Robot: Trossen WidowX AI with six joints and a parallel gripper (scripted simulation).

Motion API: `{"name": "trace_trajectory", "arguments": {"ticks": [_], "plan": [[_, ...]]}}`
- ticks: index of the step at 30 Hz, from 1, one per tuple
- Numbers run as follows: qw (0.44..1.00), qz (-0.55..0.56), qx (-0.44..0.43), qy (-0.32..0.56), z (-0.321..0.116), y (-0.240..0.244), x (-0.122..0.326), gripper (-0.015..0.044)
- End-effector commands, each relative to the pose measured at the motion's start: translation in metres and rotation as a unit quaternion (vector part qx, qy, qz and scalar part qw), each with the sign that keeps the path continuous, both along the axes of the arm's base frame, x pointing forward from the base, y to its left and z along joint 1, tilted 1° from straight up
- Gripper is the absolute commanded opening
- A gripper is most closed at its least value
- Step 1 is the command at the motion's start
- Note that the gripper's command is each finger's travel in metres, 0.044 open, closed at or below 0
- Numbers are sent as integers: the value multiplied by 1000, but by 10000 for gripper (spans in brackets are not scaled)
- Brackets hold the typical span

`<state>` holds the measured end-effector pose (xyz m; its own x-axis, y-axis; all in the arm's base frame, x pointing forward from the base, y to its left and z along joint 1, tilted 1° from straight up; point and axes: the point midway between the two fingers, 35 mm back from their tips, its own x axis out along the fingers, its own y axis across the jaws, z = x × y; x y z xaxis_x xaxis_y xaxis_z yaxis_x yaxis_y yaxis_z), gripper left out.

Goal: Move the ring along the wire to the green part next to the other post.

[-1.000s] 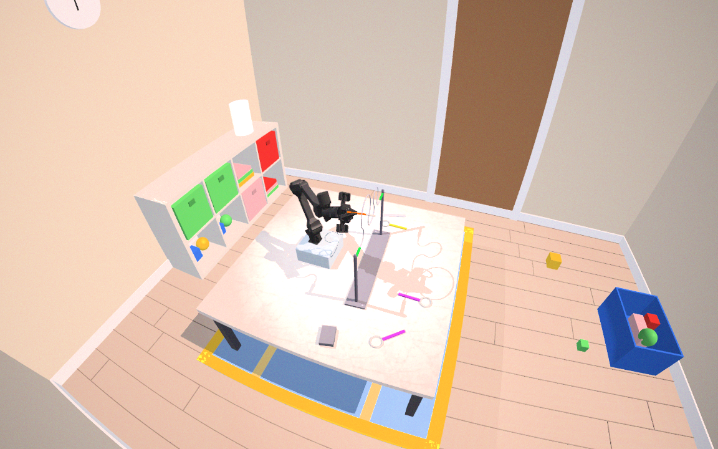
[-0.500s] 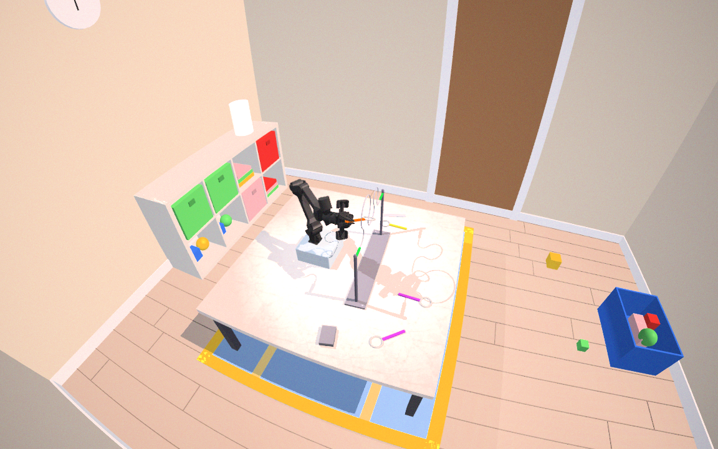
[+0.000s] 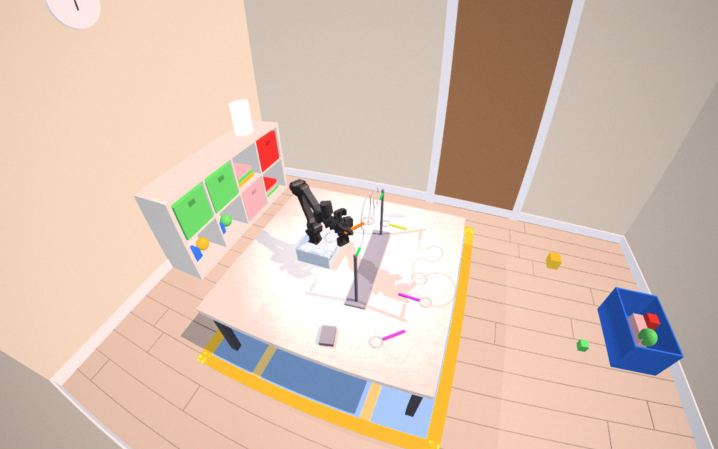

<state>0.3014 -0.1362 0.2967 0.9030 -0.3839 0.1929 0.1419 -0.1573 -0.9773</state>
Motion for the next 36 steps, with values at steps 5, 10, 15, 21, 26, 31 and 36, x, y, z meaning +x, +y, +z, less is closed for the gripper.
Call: {"name": "trace_trajectory", "arguments": {"ticks": [5, 10, 15, 21, 26, 31, 36], "plan": [[995, -2, 99, 18, -32, -1, 0, -150], [987, -2, 161, 28, -51, 1, 0, -150], [974, -1, 222, 37, -69, 7, -1, -150], [955, -1, 294, 49, -90, 16, -2, -150], [934, 0, 352, 59, -106, 25, -4, -150], [910, 1, 410, 68, -121, 37, -5, -150], [882, 1, 465, 77, -134, 51, -7, -150]]}}
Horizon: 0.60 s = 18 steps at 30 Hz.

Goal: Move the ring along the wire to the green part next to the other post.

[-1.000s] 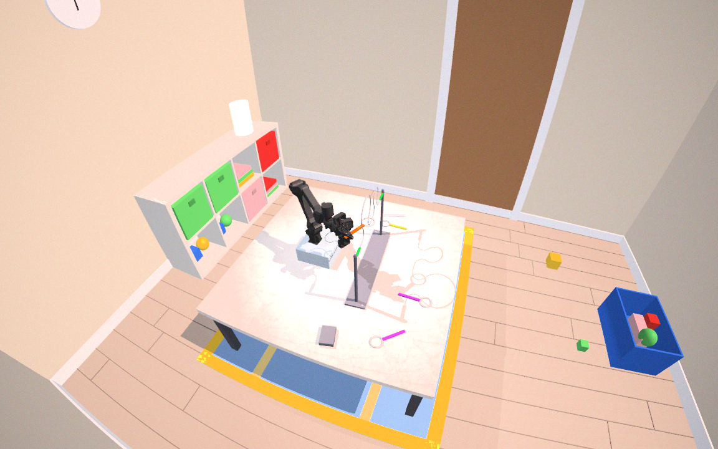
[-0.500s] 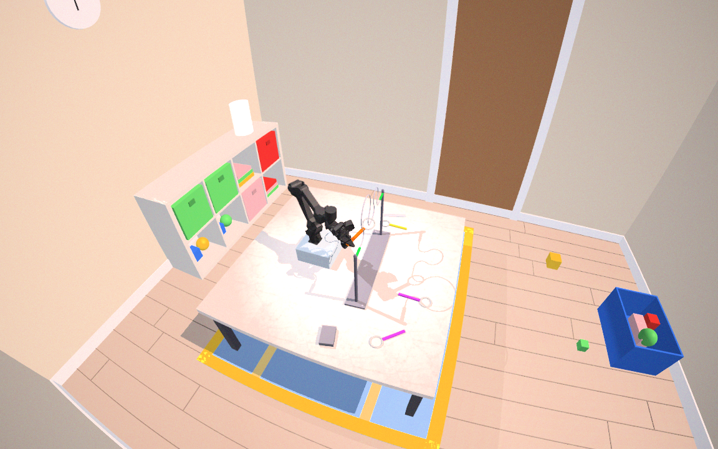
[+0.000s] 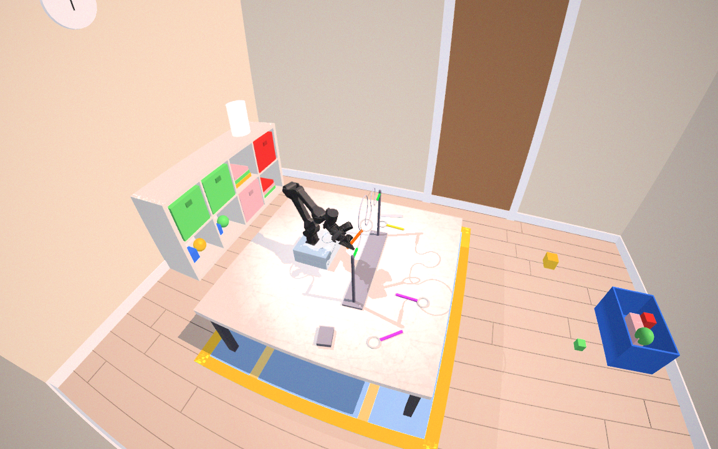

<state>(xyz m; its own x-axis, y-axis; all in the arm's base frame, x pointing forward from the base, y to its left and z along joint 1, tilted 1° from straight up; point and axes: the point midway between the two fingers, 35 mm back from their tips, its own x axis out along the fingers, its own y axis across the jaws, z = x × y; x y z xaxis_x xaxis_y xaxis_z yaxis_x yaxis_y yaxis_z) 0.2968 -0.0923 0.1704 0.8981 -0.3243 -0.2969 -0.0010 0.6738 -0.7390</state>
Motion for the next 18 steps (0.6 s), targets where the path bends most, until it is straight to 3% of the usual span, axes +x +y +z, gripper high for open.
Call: {"name": "trace_trajectory", "arguments": {"ticks": [1, 18], "plan": [[999, -4, 46, 8, -11, 10, -3, -150], [971, -2, 237, 38, -39, 62, -11, -150]]}}
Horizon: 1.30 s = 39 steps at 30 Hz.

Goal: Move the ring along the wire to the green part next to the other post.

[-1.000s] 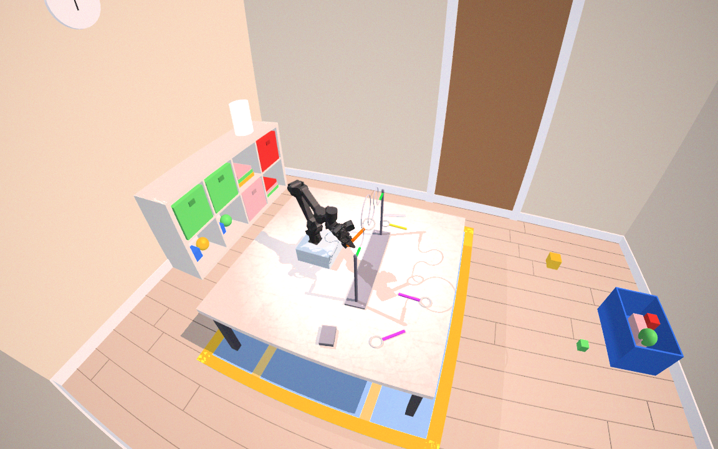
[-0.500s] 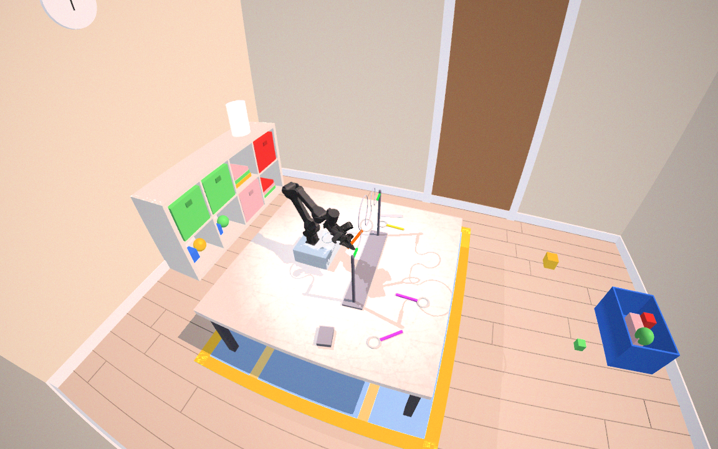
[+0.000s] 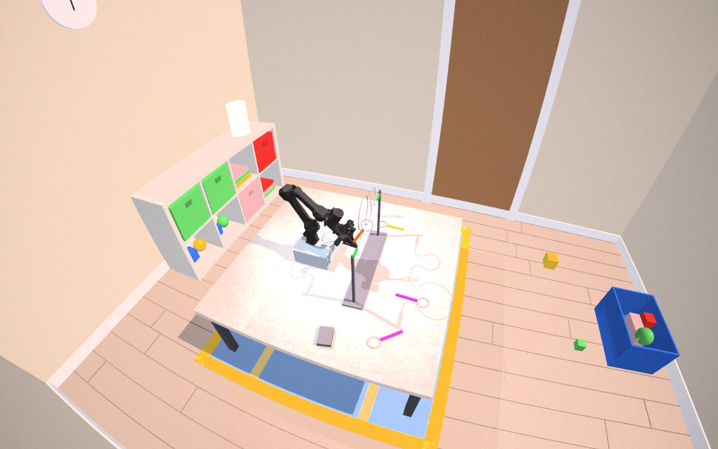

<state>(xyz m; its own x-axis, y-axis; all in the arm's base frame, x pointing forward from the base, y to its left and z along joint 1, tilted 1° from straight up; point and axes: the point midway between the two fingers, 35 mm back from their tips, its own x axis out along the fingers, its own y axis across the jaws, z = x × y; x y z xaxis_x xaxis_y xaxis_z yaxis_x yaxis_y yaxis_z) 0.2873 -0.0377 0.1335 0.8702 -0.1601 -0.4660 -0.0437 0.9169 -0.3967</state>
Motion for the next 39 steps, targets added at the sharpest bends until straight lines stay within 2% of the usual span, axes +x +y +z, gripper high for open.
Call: {"name": "trace_trajectory", "arguments": {"ticks": [1, 16, 39], "plan": [[999, -3, 38, 4, -3, 11, -2, -150], [990, -2, 138, 19, -8, 48, -8, -150], [982, -2, 185, 24, -8, 81, -14, -150]]}}
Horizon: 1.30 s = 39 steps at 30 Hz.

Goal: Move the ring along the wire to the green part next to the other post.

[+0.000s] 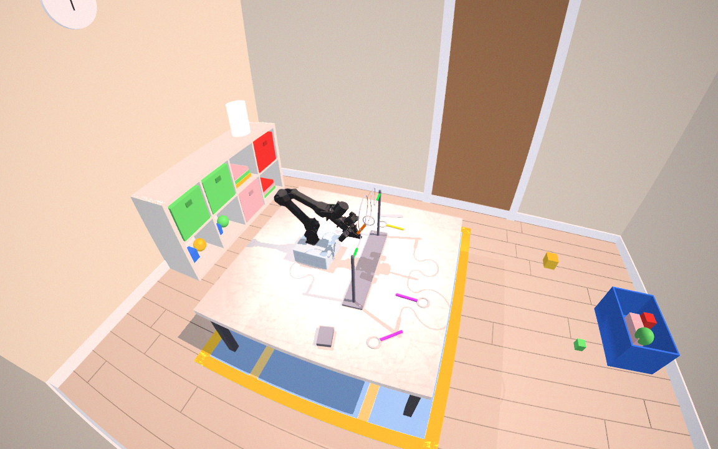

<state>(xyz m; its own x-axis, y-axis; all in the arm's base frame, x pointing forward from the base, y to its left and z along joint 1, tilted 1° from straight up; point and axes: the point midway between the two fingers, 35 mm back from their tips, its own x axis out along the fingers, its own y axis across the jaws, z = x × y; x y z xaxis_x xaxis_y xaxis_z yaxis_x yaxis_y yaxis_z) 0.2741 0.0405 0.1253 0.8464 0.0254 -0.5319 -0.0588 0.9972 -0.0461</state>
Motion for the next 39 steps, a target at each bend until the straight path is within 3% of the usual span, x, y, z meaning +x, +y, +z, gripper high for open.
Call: {"name": "trace_trajectory", "arguments": {"ticks": [1, 17, 39], "plan": [[1000, -4, 8, 1, 0, 5, -1, -150], [995, -4, 96, 14, 3, 40, -6, -150], [942, -3, 333, 51, 37, 108, -18, -150]]}}
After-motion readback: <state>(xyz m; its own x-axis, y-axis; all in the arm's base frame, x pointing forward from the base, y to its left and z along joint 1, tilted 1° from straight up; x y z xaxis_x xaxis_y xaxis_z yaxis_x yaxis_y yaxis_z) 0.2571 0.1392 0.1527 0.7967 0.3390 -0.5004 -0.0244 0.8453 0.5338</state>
